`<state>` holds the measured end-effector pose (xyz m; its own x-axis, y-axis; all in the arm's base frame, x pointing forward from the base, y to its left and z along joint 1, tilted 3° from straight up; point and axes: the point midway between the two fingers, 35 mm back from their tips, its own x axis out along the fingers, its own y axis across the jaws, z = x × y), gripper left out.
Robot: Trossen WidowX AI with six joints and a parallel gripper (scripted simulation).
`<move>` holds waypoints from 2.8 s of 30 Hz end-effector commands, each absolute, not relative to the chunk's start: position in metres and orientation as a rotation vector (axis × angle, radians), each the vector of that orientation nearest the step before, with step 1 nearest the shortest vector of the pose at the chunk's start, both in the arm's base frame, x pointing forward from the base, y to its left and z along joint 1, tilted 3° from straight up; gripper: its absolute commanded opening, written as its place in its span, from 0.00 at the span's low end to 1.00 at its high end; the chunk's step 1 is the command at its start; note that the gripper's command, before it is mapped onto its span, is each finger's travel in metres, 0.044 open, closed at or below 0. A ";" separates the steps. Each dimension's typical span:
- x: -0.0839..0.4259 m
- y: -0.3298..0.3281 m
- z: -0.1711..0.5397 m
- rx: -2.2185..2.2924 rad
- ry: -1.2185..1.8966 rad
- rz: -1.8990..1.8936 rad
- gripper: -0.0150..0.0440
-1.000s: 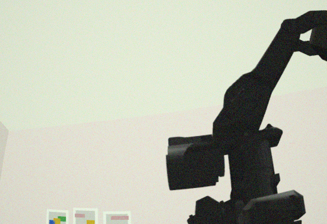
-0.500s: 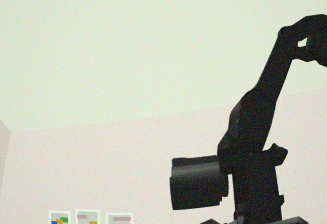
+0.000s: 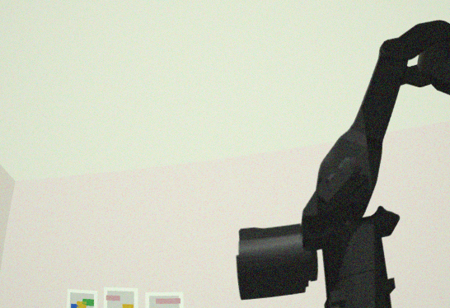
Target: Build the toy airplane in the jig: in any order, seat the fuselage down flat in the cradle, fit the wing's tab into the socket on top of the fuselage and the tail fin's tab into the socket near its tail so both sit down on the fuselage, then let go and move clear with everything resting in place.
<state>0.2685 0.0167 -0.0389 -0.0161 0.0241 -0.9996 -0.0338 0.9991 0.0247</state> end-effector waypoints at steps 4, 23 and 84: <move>0.268 0.017 -0.040 -0.002 1.587 0.046 0.50; 0.277 0.016 0.002 -0.002 1.586 0.046 0.25; 0.276 -0.071 0.053 -0.028 1.585 0.058 0.25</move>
<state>0.2778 -0.0606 0.0591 -0.0097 0.0223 -0.9997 -0.0475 0.9986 0.0228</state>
